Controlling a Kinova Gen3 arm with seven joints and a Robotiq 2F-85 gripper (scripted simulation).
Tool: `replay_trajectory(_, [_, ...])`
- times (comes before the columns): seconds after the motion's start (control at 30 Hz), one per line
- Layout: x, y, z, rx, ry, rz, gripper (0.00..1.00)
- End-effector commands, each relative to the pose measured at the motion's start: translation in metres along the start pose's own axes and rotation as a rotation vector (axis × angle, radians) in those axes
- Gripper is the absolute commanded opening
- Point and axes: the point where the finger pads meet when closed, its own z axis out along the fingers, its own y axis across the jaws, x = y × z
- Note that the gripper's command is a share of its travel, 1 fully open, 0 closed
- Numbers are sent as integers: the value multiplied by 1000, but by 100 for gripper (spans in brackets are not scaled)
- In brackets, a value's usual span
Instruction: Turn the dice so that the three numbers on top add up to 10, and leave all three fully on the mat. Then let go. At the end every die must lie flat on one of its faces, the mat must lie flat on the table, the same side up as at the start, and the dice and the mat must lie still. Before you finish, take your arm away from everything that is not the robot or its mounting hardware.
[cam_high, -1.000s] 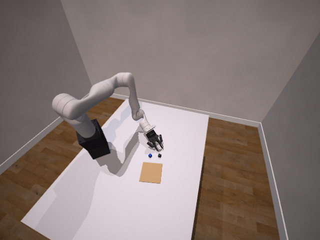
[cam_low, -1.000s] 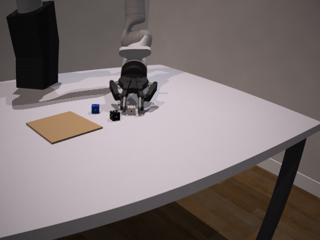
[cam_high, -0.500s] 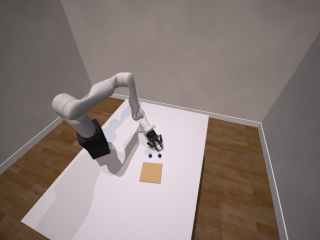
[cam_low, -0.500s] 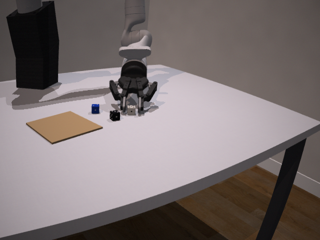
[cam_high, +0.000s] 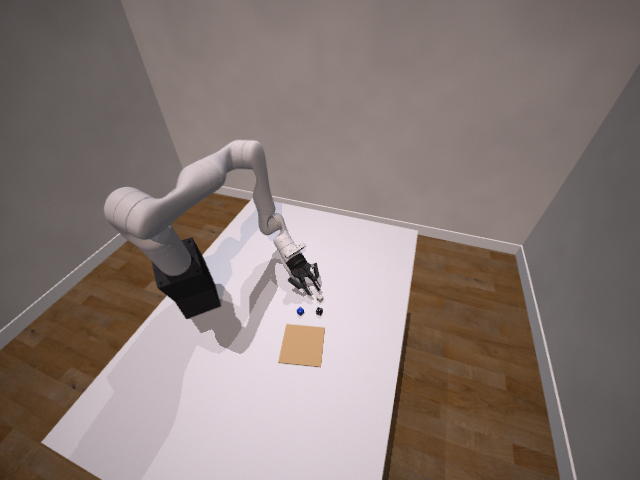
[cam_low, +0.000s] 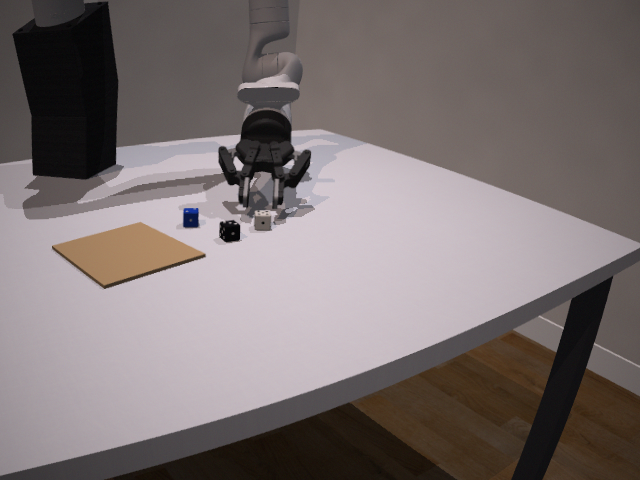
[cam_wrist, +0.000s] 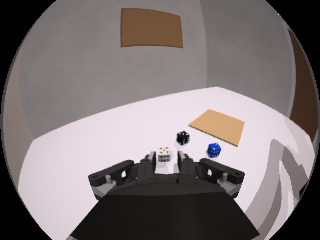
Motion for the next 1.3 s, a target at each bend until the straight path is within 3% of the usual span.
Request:
replay_trajectory(0.0, [2,-4,-10,5,0,-2,35])
replay_trajectory(0.37, [4,-4,-18,5,0,-2,35])
replay_trajectory(0.57, [13,-4,-23,5,0,-2,35])
replay_trajectory(0.93, [52,-4,-43,5,0,-2,35])
replay_trajectory(1.27, [55,-4,-45,5,0,-2,35])
